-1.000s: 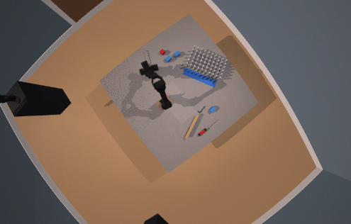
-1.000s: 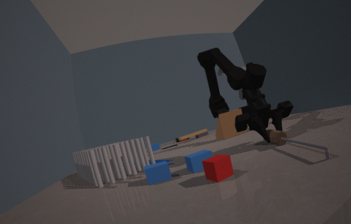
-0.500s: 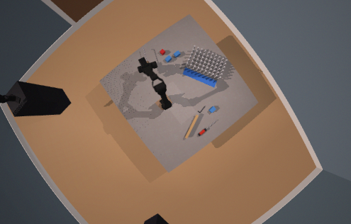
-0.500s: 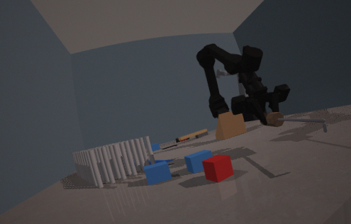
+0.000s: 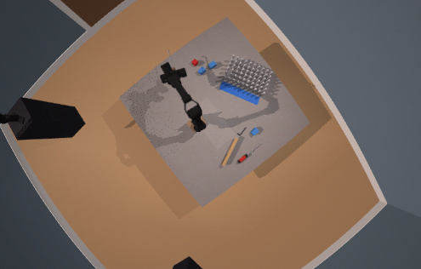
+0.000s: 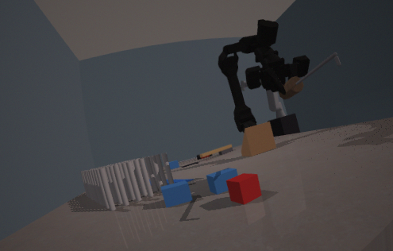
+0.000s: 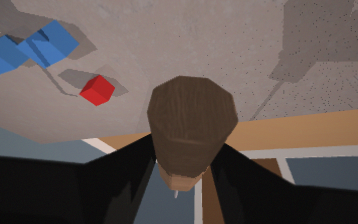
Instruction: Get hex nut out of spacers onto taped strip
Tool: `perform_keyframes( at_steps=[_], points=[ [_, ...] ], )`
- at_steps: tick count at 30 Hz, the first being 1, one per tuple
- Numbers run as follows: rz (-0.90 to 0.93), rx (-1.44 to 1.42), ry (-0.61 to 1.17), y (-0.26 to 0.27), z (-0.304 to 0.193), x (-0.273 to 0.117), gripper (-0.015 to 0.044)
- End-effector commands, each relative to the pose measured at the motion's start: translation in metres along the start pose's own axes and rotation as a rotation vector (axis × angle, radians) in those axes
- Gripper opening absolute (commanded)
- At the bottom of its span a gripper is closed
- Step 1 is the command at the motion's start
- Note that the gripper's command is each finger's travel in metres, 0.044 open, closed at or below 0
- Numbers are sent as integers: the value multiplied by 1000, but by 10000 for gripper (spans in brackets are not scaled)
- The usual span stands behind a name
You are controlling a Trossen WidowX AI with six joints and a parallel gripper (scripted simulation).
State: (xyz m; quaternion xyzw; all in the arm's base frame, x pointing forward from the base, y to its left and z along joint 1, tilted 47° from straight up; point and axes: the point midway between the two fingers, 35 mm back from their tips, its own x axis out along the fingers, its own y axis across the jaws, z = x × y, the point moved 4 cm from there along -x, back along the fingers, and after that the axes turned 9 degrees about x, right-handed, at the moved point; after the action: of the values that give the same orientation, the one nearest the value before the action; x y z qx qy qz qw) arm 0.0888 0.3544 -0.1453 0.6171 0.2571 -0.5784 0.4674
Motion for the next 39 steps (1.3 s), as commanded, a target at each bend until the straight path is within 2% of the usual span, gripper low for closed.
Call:
perform_keyframes(
  at_steps=[1,39],
  points=[
    [-1,24,-5,1,-1,-5,0],
    [-2,1326,59,96,-10,-63,0]
  ],
)
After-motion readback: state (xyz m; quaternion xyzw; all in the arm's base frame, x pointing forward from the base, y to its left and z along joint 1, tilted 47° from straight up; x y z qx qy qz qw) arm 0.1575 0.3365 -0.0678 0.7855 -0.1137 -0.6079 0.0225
